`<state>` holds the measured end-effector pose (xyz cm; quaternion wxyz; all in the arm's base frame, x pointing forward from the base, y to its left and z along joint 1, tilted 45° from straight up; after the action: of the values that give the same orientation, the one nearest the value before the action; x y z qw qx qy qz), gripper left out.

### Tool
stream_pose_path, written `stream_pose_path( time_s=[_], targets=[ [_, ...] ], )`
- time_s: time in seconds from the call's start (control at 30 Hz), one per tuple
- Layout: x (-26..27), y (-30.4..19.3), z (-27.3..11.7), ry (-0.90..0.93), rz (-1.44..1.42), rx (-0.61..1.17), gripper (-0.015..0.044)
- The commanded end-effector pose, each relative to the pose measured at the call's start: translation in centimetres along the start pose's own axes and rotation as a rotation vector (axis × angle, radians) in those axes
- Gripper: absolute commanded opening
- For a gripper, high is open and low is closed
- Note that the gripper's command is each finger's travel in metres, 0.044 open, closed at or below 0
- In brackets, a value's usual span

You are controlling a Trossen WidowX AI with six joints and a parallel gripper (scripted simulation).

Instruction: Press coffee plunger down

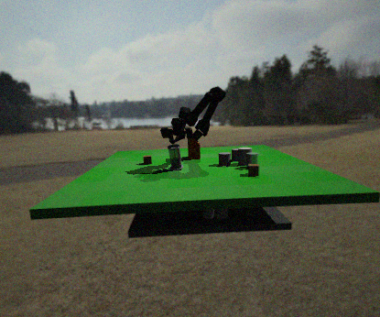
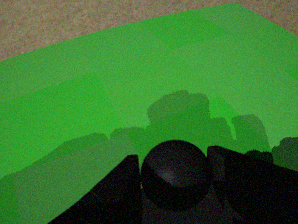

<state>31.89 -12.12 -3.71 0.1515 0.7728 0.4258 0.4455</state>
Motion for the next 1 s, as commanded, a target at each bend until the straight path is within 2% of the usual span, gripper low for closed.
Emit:
stream_pose_path(
  time_s=[0.0,0.63,0.97],
  targets=[
    [0.06,-0.35,0.22,0.005,0.009,0.015,0.0111],
    [-0.04,0.06,0.21,0.001,0.001,0.002,0.0111],
    [-0.04,0.06,0.21,0.001,0.001,0.002,0.0374]
  ],
)
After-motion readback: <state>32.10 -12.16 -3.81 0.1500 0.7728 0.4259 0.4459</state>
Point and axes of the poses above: the point midway between the two fingers, 35 mm back from their tips, its own z axis out along the fingers, its own x axis across the jaws, y = z × x, the point moved 3 cm from there along -z, back along the fingers, and after that the axes turned 9 degrees about -z, right-handed, at the moved point
